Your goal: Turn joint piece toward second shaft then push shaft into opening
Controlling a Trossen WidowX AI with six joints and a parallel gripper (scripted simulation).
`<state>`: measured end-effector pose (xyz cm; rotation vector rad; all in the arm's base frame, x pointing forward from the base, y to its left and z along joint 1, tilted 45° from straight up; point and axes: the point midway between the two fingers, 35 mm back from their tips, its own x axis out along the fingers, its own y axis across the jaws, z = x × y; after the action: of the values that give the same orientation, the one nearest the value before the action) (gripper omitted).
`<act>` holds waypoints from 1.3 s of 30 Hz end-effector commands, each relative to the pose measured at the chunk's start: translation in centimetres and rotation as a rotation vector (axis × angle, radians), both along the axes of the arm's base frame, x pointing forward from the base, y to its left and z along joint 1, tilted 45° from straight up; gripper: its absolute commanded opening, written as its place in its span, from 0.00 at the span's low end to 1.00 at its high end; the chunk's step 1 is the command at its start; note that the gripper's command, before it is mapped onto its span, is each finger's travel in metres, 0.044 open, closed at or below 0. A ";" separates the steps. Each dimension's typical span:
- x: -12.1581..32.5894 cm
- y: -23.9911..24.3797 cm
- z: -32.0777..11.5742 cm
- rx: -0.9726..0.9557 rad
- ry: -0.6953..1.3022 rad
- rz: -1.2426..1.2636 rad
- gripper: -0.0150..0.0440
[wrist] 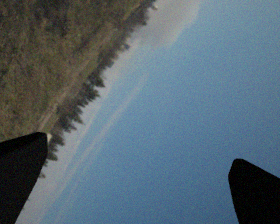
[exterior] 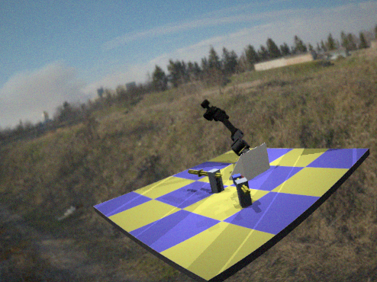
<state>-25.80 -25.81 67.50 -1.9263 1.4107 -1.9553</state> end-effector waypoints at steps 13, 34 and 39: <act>6.5 4.7 4.1 -0.140 0.175 -0.021 1.00; 24.9 18.3 8.0 -0.505 0.652 -0.074 1.00; 29.6 22.5 7.5 -0.614 0.767 -0.103 1.00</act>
<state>1.71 -5.16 75.38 -3.0953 1.1041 -1.9342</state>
